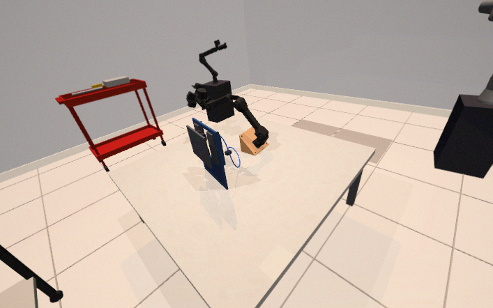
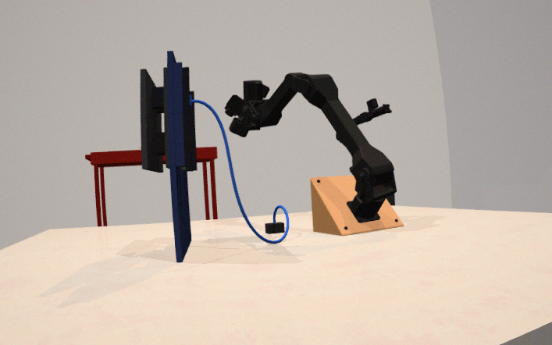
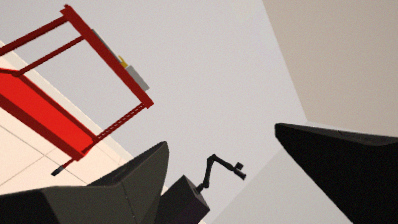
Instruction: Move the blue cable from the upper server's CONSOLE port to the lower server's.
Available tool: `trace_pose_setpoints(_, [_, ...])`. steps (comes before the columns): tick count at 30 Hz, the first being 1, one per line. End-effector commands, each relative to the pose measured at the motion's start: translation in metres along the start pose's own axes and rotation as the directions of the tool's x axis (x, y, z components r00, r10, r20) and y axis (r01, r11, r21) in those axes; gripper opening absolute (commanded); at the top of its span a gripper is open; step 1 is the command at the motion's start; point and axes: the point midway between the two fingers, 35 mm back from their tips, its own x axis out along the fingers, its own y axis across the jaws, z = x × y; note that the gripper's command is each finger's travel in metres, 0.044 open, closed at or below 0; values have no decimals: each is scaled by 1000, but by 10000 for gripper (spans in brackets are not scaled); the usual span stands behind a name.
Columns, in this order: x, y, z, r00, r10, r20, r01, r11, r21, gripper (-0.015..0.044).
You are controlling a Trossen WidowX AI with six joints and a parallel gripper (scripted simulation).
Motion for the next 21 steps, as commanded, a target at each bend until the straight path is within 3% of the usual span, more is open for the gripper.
trace_pose_setpoints(1, [-1, -1, 3, 1000, 2, 5, -2, 1000, 0, 374])
trace_pose_setpoints(6, [-45, -28, 64, 991, 47, 122, -46, 999, -15, 243])
trace_pose_setpoints(11, [-97, -50, 115, 968, 96, 232, -91, 995, -34, 239])
trace_pose_setpoints(21, [-253, -86, 195, 847, 230, 480, -201, 973, -112, 239])
